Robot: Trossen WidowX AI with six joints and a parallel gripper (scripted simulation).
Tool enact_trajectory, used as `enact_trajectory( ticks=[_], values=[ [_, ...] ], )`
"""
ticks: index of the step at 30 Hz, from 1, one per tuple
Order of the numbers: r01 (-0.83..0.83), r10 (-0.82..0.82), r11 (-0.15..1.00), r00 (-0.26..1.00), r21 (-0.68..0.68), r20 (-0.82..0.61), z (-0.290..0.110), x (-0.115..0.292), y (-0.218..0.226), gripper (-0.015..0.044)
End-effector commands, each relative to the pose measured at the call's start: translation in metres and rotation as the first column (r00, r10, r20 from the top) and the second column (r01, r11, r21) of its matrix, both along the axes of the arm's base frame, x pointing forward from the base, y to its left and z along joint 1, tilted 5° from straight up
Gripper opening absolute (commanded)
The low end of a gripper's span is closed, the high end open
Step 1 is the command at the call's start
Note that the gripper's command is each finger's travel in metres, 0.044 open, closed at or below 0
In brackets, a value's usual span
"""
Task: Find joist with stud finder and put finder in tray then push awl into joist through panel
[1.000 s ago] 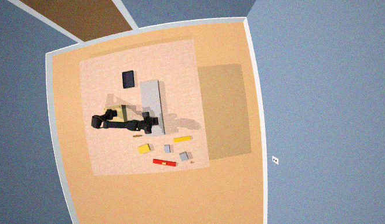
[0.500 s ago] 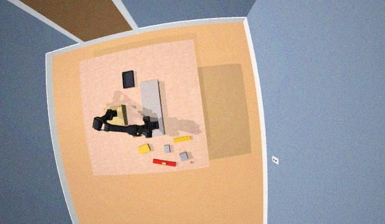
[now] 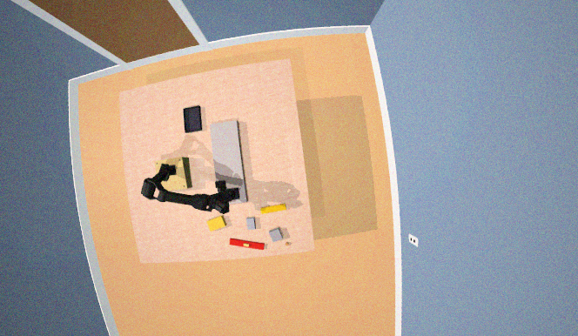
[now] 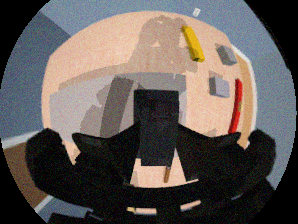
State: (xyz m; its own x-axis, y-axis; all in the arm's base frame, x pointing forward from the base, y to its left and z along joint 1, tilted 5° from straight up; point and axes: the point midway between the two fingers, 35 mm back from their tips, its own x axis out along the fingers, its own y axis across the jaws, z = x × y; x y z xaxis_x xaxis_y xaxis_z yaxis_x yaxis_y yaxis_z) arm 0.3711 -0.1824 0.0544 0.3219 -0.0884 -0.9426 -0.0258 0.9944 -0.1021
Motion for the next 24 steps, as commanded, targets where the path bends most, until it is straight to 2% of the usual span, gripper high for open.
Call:
enact_trajectory(
  ticks=[1, 11, 24],
  values=[
    [-0.002, 0.002, 1.0, 1.0, 0.0, -0.001, 0.0, 0.0, 0.002, 0.0],
    [-0.002, 0.002, 1.0, 1.0, 0.001, -0.001, 0.01, 0.001, 0.002, 0.0],
    [-0.006, 0.006, 1.0, 1.0, 0.004, -0.002, 0.09, -0.005, 0.007, 0.0]
  ],
)
